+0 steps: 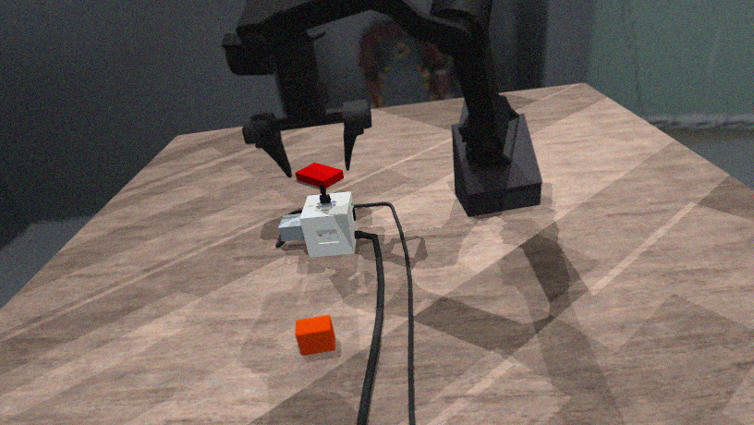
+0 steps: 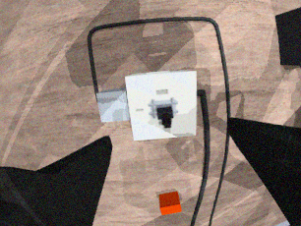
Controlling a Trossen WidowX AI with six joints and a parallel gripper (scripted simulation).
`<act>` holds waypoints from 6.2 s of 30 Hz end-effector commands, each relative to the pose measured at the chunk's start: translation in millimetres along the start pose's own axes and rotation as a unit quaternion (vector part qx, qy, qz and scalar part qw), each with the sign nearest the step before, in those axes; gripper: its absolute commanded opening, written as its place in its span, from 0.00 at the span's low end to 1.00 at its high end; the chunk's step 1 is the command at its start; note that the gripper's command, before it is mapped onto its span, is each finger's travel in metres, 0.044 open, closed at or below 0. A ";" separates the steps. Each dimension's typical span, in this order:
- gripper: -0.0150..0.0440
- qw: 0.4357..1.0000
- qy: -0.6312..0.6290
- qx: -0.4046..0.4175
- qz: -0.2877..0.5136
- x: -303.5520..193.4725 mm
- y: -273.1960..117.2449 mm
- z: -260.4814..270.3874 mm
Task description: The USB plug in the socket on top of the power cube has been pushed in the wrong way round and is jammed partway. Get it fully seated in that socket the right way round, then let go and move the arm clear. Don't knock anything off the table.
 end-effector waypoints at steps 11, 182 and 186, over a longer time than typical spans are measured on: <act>1.00 1.000 0.003 -0.001 0.002 -2.6 14.1 -0.3; 0.25 0.657 -0.754 0.000 0.003 -3.0 -0.6 -0.4; 0.25 0.617 -0.787 0.000 0.003 -3.0 -0.6 -0.4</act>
Point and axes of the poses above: the point midway between the two fingers, 35 mm back from their tips, its own y axis out along the fingers, its own z axis across the jaws, x = y × z, the point moved 9 cm from there along -y, back along the fingers, and after that the axes turned 2 degrees about y, right-handed, at the moved point
